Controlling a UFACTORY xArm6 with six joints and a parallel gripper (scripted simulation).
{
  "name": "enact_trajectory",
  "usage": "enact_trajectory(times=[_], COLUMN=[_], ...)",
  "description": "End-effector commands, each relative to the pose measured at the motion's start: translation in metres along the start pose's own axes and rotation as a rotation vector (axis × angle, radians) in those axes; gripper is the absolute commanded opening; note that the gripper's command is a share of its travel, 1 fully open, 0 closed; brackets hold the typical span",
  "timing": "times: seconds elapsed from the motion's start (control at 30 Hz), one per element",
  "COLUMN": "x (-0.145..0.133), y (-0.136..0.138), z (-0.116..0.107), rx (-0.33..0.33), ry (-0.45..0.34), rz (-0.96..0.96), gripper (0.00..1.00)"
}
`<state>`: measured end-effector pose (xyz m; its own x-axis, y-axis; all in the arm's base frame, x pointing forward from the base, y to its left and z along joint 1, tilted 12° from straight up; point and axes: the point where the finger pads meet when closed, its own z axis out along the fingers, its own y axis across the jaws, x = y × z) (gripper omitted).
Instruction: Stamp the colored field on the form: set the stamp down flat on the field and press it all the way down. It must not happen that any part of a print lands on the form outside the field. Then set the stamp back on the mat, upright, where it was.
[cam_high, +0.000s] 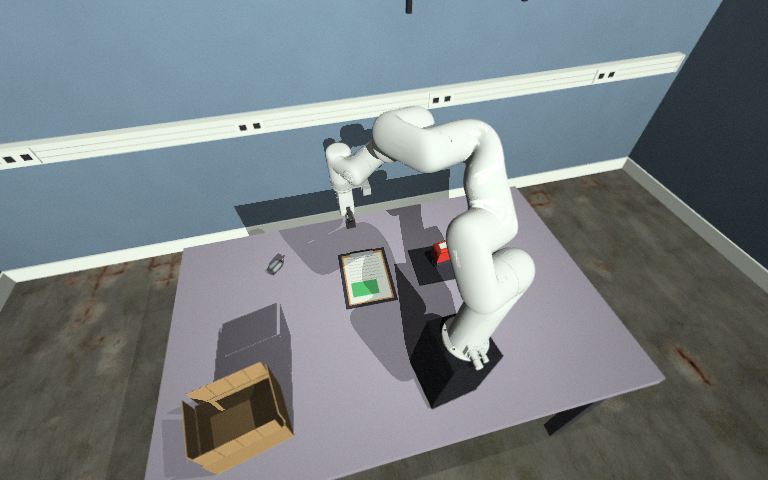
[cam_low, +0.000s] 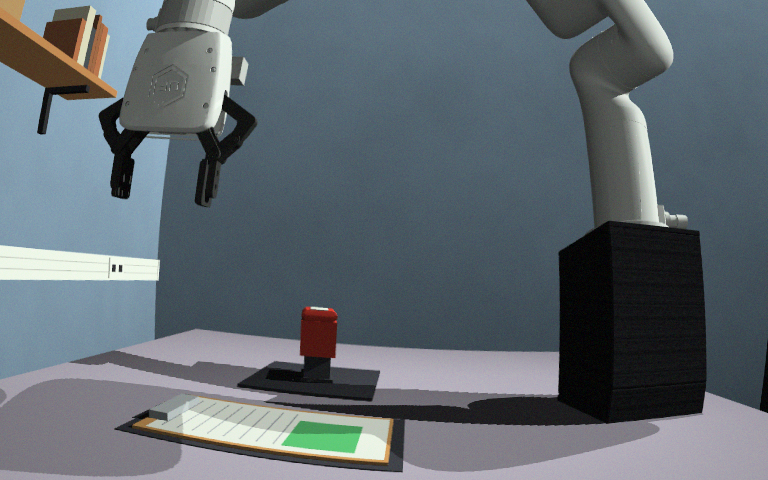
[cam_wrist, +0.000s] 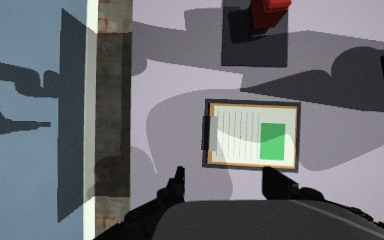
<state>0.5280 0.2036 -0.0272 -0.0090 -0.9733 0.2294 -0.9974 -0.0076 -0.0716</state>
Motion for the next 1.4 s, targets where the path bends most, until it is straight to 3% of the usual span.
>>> enact_trajectory(times=[0.0,0.3,0.47,0.6,0.67,0.8,1.17,1.23,1.27,1.37], x=[0.0,0.015,0.048,0.092,0.092,0.15,0.267,0.267,0.3,0.316], y=[-0.002,0.004,0.017,0.035,0.035,0.058,0.106,0.106,0.118,0.124], z=[-0.003,0.0,0.005,0.012,0.012,0.022,0.042,0.042,0.046,0.048], rx=[-0.044,-0.044,-0.044,-0.044,-0.044,-0.044,-0.044,-0.044,-0.044,-0.044], ry=[-0.029,-0.029,-0.029,-0.029,-0.029,-0.029,-0.029,-0.029,-0.029,-0.029], rz=[-0.113,-0.113,-0.113,-0.113,-0.113,-0.113,-0.113,-0.113,-0.113,-0.113], gripper=[0.91,0.91,0.91,0.91,0.91,0.91,0.91,0.91,0.91,0.91])
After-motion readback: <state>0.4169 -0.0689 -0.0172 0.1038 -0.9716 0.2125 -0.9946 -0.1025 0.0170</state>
